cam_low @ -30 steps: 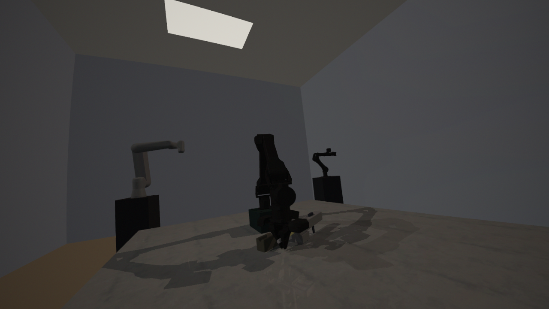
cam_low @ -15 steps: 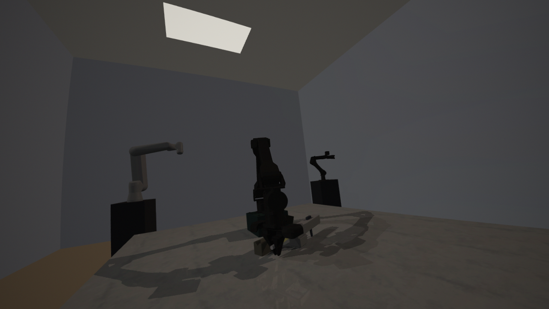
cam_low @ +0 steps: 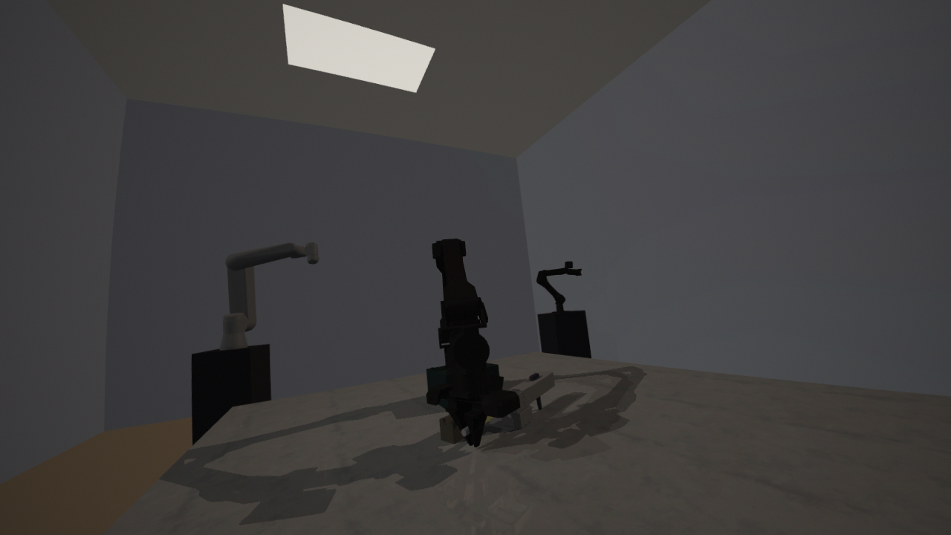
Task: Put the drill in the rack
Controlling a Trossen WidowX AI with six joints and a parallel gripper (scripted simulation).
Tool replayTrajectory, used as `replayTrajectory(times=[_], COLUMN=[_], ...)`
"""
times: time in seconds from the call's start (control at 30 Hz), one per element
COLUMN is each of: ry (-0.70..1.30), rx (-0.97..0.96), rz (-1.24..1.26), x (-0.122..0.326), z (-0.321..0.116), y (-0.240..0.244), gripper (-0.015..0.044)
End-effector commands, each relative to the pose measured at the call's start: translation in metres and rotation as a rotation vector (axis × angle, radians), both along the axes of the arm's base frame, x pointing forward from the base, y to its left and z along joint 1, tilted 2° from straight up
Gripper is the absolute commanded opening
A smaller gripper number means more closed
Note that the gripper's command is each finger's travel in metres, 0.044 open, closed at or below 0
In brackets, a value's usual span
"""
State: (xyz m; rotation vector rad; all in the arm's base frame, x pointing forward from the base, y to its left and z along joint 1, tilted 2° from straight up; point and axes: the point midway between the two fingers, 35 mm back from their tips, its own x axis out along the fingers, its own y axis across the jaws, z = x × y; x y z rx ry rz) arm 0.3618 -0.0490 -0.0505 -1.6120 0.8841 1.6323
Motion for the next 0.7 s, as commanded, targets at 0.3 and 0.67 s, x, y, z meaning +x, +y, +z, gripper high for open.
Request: replayTrajectory(times=[0.3, 0.67], ry=[-0.001, -0.001], rx=[-0.004, -0.004], rz=[0.005, 0.005], x=[-0.0006, -0.0013], z=[0.0069, 0.0115], y=[0.0015, 0.0027], gripper=[0.0000, 0.0000])
